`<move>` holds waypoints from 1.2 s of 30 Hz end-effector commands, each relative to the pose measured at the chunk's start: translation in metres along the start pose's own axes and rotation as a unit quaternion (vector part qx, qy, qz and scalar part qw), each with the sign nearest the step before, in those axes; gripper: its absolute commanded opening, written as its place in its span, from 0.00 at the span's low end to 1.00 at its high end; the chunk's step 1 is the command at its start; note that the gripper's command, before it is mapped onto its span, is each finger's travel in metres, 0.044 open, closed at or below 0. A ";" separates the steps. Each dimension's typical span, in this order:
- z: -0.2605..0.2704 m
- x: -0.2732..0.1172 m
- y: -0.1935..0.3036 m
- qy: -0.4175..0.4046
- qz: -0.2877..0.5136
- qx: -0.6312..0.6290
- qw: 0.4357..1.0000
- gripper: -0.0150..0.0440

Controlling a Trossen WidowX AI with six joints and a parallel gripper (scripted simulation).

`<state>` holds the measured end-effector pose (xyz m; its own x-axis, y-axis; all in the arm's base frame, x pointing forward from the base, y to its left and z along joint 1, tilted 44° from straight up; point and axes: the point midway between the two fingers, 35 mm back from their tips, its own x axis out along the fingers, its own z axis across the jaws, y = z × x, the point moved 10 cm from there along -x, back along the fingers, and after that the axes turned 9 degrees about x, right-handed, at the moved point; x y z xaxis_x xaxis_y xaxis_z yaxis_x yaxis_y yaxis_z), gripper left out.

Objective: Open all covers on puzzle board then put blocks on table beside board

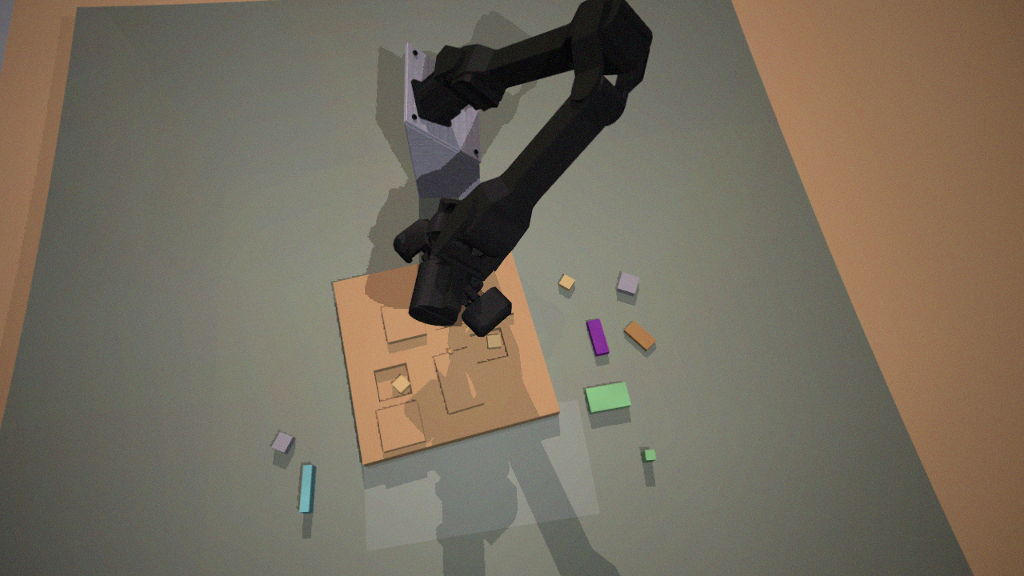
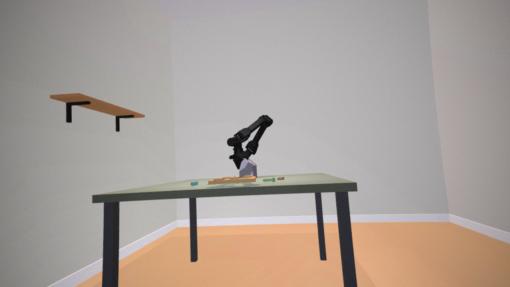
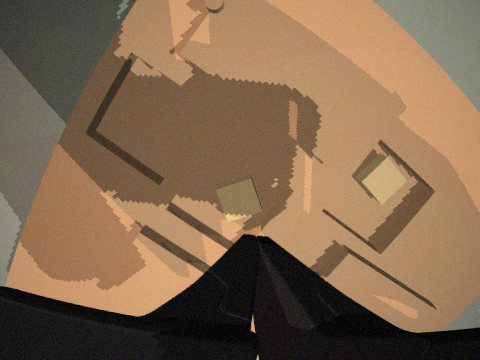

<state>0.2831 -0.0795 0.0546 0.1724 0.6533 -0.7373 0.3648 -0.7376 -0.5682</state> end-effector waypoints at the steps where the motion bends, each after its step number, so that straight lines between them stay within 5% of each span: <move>1: 0.004 0.000 0.011 0.011 -0.006 -0.225 0.974 0.25; 36: 0.005 0.055 0.009 0.012 -0.007 -0.225 0.974 0.25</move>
<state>0.2914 -0.0539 0.0094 0.1856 0.6652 -0.7233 0.7324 -0.5843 -0.3495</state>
